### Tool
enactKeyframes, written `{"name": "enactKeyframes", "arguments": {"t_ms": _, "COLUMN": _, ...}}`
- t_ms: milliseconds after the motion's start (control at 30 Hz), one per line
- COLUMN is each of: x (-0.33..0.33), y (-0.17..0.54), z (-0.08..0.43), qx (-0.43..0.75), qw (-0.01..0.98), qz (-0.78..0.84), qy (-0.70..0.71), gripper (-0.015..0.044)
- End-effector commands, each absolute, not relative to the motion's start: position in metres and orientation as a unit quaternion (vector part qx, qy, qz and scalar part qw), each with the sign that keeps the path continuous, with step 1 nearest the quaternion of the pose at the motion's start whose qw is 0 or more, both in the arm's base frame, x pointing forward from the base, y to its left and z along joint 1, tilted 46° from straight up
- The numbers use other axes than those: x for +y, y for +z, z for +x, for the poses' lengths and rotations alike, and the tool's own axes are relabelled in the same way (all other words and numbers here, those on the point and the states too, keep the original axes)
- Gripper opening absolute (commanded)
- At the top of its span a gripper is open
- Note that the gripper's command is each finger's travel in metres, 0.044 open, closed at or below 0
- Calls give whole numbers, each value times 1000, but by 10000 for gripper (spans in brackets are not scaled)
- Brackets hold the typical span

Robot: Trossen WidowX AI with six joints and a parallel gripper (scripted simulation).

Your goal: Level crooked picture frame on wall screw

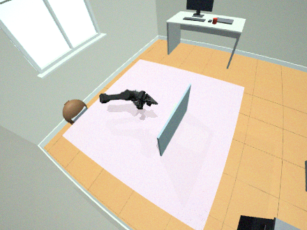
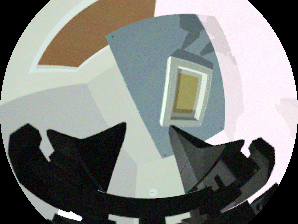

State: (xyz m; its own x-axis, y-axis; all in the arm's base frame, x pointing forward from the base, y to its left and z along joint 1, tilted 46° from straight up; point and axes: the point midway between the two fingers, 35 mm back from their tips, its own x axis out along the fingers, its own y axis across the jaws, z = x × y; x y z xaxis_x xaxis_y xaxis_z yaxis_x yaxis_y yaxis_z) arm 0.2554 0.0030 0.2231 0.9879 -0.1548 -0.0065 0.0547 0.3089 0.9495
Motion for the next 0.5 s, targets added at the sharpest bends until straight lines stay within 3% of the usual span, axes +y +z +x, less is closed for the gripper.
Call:
{"name": "enactKeyframes", "arguments": {"t_ms": 0, "x": 2, "y": 223, "z": 255, "qx": -45, "qw": 806, "qz": 586, "qy": -66, "gripper": 260}}
{"name": "enactKeyframes", "arguments": {"t_ms": 467, "x": -20, "y": 207, "z": 253, "qx": -44, "qw": 807, "qz": 585, "qy": -65, "gripper": 260}}
